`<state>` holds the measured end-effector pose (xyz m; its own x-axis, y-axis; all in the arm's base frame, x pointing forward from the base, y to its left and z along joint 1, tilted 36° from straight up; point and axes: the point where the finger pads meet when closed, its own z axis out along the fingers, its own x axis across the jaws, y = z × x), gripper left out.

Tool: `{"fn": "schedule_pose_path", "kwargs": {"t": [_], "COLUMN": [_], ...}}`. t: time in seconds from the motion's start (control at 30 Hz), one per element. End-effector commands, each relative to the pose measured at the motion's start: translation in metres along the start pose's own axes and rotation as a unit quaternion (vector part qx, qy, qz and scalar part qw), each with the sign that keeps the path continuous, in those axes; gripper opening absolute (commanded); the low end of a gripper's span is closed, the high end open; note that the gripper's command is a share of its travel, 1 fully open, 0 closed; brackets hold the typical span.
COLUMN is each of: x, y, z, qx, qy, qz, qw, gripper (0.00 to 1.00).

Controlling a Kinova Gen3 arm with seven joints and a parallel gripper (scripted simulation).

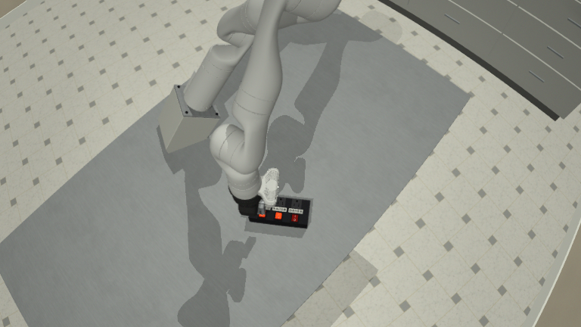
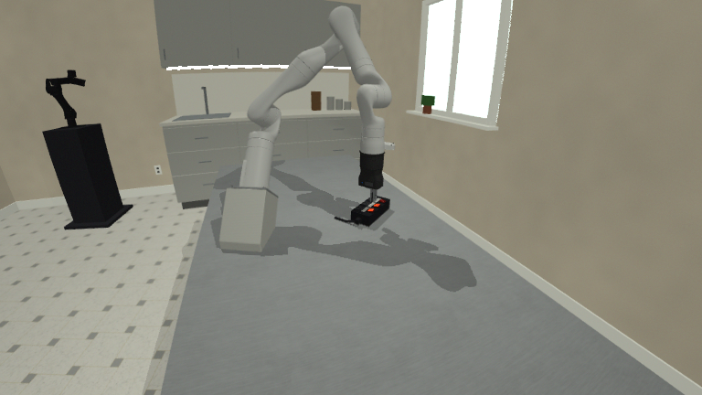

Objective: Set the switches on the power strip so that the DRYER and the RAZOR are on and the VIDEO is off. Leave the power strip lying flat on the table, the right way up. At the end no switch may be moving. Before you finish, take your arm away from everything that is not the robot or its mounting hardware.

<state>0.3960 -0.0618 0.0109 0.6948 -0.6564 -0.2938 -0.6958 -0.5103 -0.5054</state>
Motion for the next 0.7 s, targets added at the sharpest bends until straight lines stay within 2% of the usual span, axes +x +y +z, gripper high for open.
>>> {"fn": "schedule_pose_path", "kwargs": {"t": [0.0, 0.67], "x": [-0.001, -0.001], "y": [0.001, 0.001], "z": [0.004, 0.025], "qx": [0.0, 0.0], "qy": [-0.002, -0.002], "qz": [0.001, 0.001], "qw": [1.0, 1.0], "gripper": [0.0, 0.0]}}
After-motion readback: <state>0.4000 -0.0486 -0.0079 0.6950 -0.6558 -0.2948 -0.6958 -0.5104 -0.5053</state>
